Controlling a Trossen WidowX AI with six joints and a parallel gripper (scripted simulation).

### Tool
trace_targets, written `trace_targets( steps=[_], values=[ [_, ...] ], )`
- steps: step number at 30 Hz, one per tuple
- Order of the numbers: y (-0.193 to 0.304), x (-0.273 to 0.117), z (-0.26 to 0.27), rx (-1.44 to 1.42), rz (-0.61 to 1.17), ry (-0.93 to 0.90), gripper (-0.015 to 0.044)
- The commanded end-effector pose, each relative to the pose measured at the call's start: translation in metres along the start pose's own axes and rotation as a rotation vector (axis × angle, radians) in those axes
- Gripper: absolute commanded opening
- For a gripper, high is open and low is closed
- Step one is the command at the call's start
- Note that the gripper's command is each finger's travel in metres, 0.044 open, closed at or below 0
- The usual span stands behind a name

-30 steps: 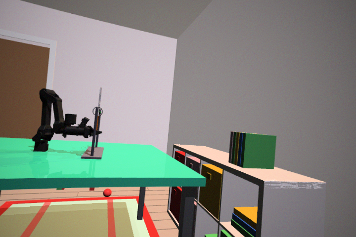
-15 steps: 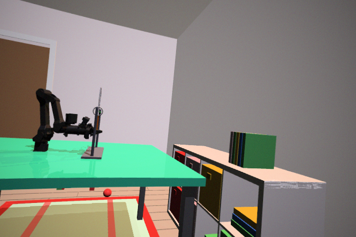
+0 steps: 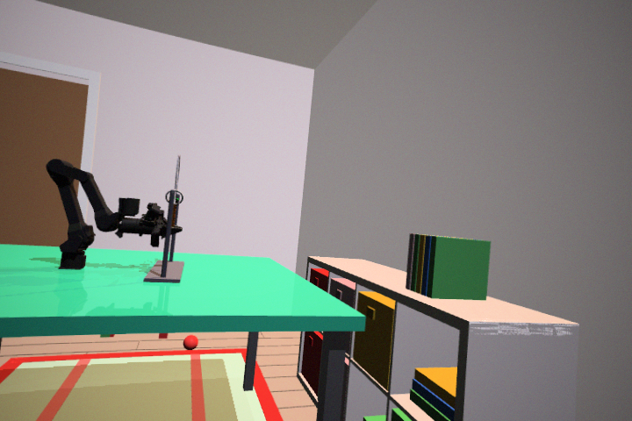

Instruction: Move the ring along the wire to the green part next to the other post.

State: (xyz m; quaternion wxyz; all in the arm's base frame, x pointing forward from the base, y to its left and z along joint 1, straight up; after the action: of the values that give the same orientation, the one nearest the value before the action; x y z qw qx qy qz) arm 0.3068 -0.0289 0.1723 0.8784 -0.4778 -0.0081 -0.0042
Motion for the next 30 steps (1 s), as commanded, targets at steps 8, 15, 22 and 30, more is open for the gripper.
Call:
trace_targets(
  steps=[8, 15, 22, 30],
  values=[
    [-0.002, -0.009, 0.028, 0.159, 0.063, -0.003, -0.015],
    [-0.008, -0.019, 0.05, 0.288, 0.15, -0.014, -0.015],
    [-0.018, -0.034, 0.075, 0.449, 0.259, -0.04, -0.015],
    [-0.037, -0.051, 0.1, 0.632, 0.385, -0.094, -0.015]
  ],
)
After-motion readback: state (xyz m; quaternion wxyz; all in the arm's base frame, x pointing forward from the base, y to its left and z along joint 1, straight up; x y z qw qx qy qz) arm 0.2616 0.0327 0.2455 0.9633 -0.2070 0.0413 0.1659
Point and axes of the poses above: the point midway between the two fingers, 35 mm back from their tips, its own x axis out along the fingers, its own z axis across the jaws, y = z × x, the point moved 1 cm from there along -x, back along the fingers, and after that the axes turned 6 degrees about x, right-handed, at the moved point
